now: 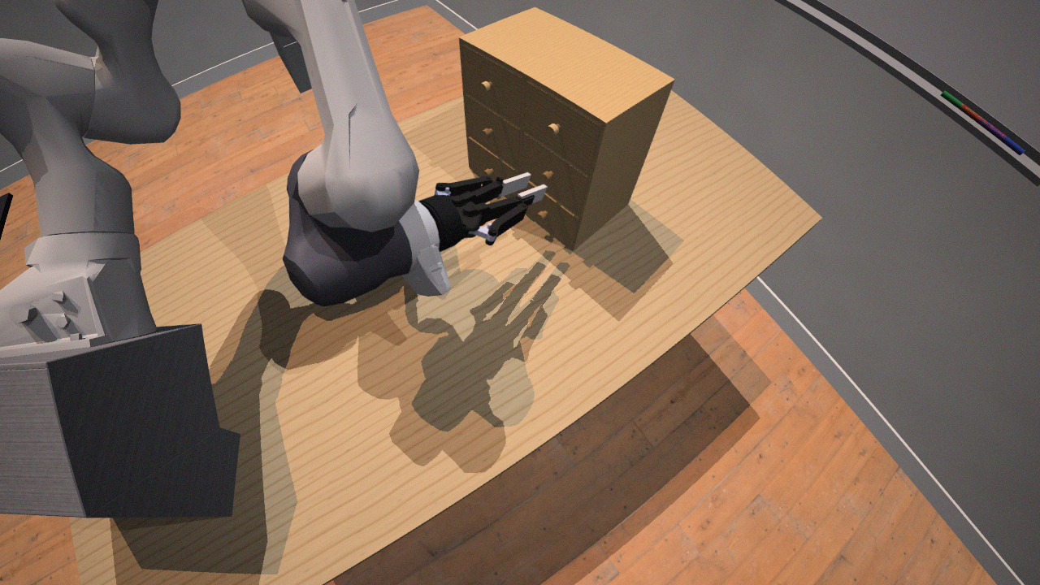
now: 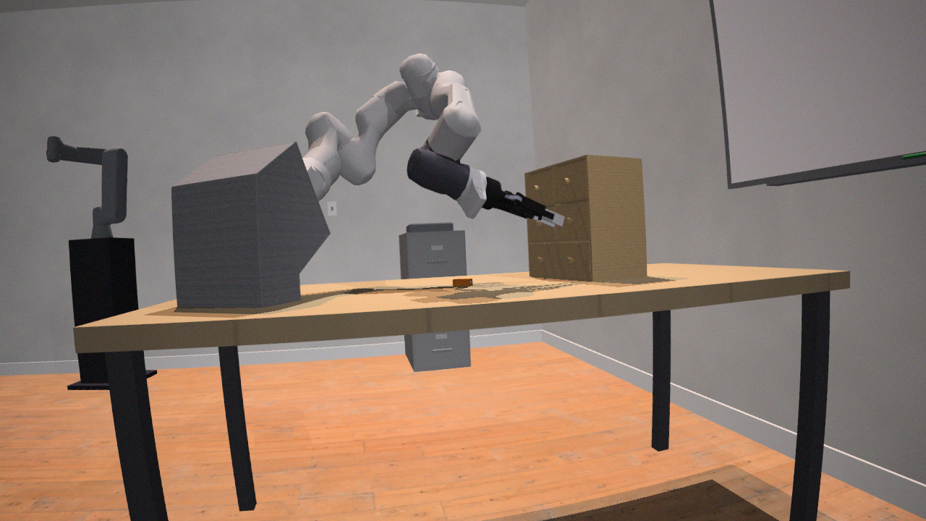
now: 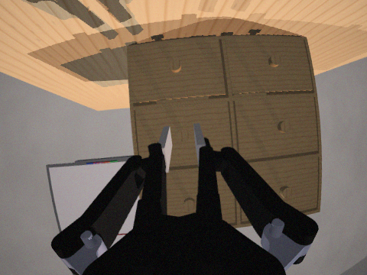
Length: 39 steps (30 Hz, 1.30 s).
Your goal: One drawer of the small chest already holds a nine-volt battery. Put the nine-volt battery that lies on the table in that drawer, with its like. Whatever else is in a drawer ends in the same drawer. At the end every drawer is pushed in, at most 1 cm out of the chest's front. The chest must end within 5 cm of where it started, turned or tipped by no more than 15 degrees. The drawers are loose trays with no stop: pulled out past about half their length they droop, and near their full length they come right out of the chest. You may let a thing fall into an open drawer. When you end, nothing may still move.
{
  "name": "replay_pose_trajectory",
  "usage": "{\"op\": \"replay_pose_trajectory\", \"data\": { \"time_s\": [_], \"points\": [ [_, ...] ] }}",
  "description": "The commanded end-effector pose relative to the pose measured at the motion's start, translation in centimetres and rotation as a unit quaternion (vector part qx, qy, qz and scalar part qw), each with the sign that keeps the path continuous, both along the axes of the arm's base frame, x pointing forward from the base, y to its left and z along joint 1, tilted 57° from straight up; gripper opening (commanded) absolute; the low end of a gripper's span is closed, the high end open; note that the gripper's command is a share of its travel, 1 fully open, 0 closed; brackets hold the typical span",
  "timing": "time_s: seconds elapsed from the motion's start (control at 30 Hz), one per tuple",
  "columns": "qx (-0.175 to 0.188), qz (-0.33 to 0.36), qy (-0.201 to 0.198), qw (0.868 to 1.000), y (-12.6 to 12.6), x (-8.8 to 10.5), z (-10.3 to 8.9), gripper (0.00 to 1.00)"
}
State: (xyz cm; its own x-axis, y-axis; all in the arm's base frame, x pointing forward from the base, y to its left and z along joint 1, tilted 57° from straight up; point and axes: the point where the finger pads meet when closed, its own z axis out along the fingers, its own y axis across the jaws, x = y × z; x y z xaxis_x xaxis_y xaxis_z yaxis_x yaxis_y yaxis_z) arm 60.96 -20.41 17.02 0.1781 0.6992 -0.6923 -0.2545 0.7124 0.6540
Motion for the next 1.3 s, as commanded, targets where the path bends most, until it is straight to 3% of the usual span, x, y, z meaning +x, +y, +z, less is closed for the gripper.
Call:
{"op": "replay_pose_trajectory", "data": {
  "time_s": [0.0, 0.67, 1.27],
  "points": [
    [0.002, -0.001, 0.001, 1.0, -0.2, 0.2, 0.1, 0.2],
    [0.002, -0.001, 0.001, 1.0, -0.7, 2.5, 1.5, 0.2],
    [0.002, -0.001, 0.001, 1.0, -0.8, 3.0, 1.8, 0.2]
  ]
}}
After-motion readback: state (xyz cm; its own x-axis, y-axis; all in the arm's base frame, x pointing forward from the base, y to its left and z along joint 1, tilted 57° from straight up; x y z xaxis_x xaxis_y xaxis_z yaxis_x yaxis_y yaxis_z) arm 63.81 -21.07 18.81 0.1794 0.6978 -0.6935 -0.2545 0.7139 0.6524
